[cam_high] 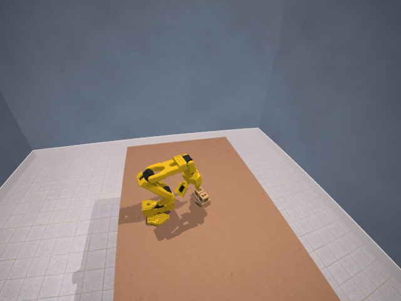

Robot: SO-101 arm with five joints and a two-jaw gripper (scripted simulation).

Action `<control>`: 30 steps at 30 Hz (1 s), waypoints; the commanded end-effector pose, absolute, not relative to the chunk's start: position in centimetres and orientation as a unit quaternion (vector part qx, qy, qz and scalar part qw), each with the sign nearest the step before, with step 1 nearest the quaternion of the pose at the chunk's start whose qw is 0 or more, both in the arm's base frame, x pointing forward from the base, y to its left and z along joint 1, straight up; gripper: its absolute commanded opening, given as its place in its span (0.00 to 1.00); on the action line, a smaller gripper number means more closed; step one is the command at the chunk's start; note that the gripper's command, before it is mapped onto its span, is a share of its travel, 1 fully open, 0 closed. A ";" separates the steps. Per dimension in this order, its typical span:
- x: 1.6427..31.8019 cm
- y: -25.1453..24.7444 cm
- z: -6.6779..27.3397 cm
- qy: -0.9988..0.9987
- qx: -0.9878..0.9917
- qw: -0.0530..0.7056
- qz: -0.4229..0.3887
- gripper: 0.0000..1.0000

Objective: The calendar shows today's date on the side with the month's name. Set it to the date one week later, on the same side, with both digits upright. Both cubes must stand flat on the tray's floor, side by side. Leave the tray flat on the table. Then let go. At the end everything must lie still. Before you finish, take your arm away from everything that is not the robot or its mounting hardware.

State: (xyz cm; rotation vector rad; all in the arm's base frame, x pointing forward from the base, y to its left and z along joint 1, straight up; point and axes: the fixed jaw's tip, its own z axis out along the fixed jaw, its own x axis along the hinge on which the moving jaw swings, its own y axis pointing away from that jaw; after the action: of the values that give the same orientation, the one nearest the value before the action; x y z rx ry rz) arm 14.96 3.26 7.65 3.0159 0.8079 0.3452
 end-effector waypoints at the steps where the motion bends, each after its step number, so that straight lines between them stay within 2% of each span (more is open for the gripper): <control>1: 15.4 3.5 8.3 0.264 0.956 0.000 0.125 0.30; 25: 15.4 3.5 8.3 0.264 0.956 0.000 0.126 0.30; 30: 15.5 3.5 8.9 0.263 0.953 0.000 0.147 0.30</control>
State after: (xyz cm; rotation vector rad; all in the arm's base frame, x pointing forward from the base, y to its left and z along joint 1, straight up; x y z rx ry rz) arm 14.98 3.26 7.69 3.0154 0.8078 0.3497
